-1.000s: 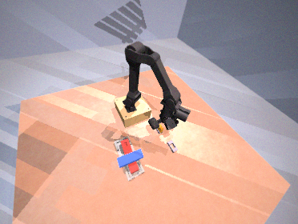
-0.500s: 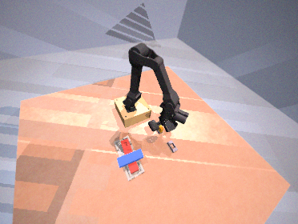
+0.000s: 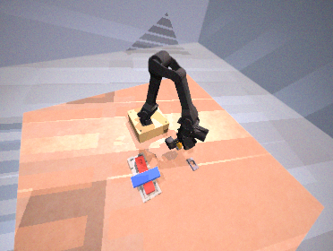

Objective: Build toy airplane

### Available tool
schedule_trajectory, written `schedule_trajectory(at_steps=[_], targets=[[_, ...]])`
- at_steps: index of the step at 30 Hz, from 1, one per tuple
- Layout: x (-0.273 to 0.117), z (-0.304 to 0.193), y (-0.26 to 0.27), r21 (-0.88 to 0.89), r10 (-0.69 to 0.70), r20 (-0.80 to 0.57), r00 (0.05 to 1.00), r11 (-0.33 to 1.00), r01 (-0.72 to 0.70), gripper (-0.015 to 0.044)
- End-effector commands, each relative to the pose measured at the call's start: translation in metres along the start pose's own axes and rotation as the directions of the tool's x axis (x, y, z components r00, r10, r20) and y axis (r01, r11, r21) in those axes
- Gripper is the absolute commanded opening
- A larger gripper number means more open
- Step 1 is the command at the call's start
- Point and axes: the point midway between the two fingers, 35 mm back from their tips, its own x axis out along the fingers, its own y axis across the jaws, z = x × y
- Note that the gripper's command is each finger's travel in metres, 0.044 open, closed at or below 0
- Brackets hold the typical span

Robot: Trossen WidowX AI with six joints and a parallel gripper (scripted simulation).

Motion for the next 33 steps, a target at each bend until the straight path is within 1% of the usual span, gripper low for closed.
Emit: schedule_trajectory(at_steps=[1,2,16,24,25,33], targets=[[0.006,-0.002,0.0,0.006,0.001,-0.008,1.0,1.0,-0.001,0.044],[0.007,-0.002,0.0,0.006,0.001,-0.008,1.0,1.0,-0.001,0.044],[0.007,-0.002,0.0,0.006,0.001,-0.008,1.0,1.0,-0.001,0.0072],[0.007,-0.002,0.0,0.006,0.001,-0.008,1.0,1.0,-0.001,0.0019],[0.007,-0.002,0.0,0.006,0.001,-0.008,1.0,1.0,-0.001,0.0],[-0.009,0.0,0.002,0.0,0.004,-0.019,1.0,1.0,-0.004,0.0]])
